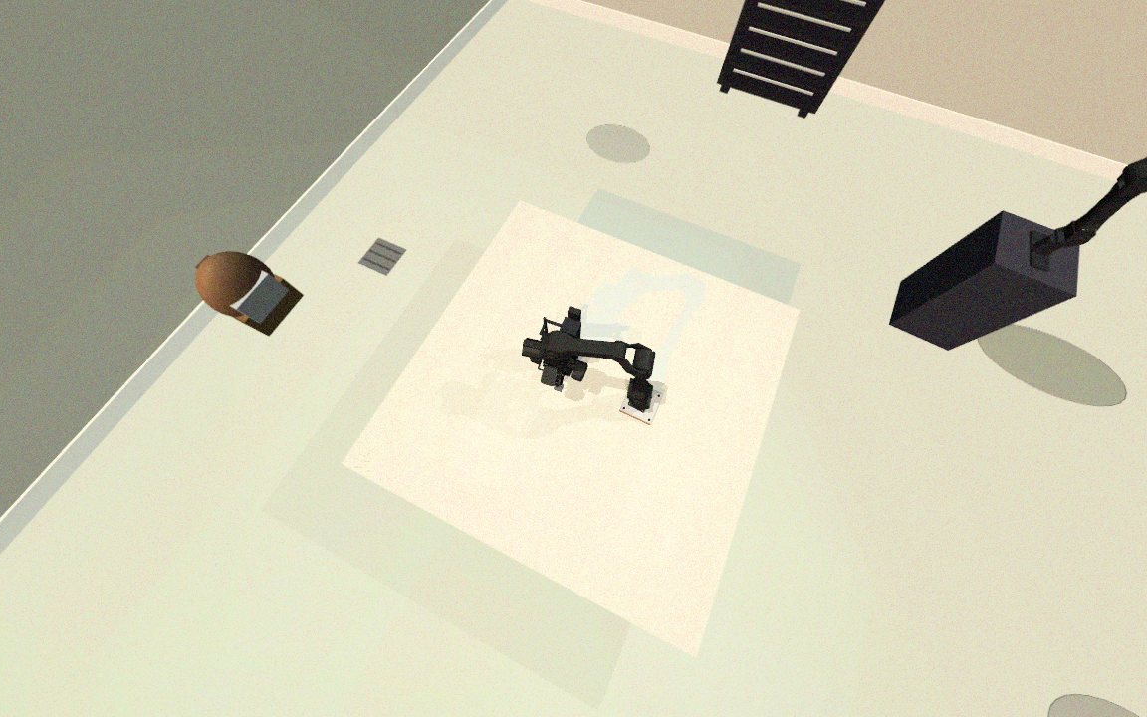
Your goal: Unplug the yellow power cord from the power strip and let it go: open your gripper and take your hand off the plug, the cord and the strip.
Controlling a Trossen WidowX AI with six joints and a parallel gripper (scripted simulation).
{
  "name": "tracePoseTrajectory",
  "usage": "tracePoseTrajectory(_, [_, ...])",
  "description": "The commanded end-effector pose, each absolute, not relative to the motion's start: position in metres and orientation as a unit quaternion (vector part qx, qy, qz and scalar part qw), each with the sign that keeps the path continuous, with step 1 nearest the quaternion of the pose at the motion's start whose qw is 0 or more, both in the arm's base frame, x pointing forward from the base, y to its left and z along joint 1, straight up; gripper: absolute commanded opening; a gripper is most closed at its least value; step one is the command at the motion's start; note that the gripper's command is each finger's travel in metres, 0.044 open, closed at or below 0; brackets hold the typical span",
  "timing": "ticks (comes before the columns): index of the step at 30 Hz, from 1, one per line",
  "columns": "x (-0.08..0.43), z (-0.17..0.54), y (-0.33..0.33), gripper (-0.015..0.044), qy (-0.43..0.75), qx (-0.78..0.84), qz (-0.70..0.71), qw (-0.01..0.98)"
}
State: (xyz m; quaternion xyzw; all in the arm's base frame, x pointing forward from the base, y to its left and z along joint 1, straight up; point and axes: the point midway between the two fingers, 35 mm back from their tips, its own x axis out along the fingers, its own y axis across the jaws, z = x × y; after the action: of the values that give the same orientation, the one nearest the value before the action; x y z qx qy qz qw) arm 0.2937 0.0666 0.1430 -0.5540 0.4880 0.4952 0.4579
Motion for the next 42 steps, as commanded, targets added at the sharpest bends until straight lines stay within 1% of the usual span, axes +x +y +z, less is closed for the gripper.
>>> tracePoseTrajectory(1, [0.286, 0.144, 0.108, 0.0000, 0.452, -0.541, 0.533, 0.468])
tracePoseTrajectory(7, [0.283, 0.145, 0.117, 0.0000, 0.452, -0.541, 0.533, 0.467])
tracePoseTrajectory(20, [0.283, 0.143, 0.110, 0.0341, 0.452, -0.542, 0.534, 0.467])
tracePoseTrajectory(24, [0.281, 0.148, 0.132, 0.0440, 0.451, -0.541, 0.534, 0.467])
tracePoseTrajectory(29, [0.273, 0.156, 0.170, 0.0440, 0.451, -0.540, 0.535, 0.468])
tracePoseTrajectory(42, [0.273, 0.156, 0.170, 0.0440, 0.451, -0.540, 0.535, 0.468])
